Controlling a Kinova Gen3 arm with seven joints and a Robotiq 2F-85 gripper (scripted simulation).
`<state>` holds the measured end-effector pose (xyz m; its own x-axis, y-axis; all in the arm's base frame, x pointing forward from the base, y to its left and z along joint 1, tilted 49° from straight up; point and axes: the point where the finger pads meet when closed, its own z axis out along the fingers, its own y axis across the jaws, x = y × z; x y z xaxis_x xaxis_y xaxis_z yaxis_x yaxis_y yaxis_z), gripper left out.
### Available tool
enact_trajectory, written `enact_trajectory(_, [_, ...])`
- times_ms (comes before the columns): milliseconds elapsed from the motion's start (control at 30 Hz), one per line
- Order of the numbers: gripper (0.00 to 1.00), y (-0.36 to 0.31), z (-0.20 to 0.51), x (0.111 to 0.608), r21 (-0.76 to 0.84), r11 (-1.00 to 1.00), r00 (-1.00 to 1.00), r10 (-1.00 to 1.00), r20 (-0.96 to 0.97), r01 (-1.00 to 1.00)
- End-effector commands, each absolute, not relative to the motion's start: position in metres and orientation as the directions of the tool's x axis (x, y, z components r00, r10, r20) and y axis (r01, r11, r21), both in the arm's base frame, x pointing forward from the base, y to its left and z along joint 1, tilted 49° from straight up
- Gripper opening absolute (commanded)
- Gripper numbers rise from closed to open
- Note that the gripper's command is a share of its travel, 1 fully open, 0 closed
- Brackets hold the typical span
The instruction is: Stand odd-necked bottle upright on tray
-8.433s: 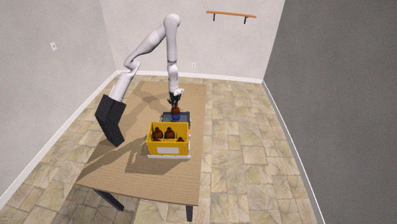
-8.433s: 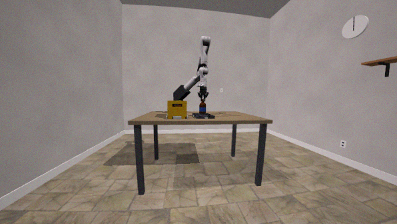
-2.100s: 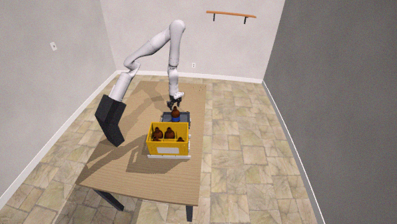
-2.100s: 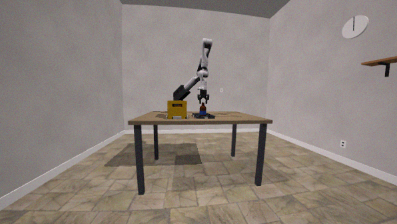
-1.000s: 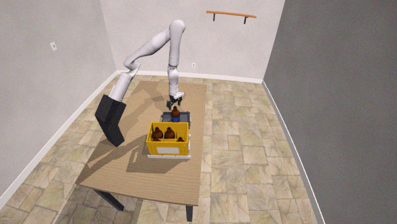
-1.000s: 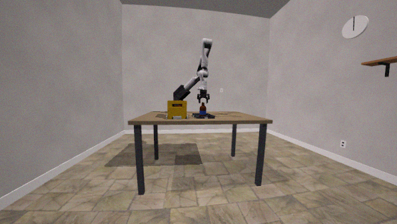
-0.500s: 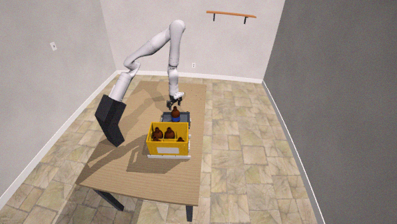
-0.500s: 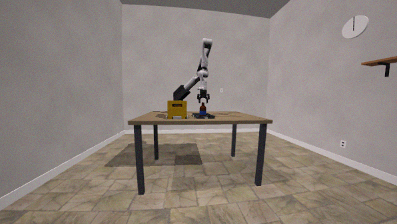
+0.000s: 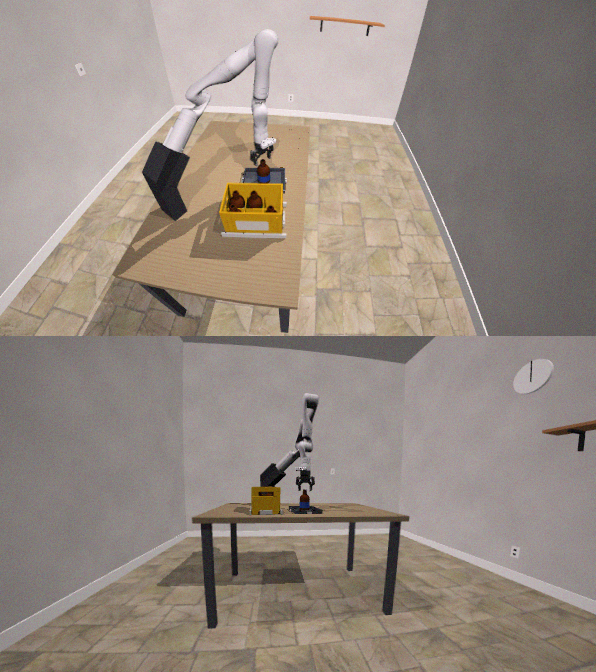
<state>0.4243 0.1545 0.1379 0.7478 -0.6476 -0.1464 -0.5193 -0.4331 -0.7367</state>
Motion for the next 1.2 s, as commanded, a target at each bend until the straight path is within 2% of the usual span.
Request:
enact_trajectory(0, [1.00,0.150,0.138,0.423,-0.731,-0.428,0.740,-0.655,-0.155,-0.532])
enact_trajectory(1167, [1.00,0.109,0.185,0.395,-0.734,-0.425,0.742,-0.652,-0.158,-0.530])
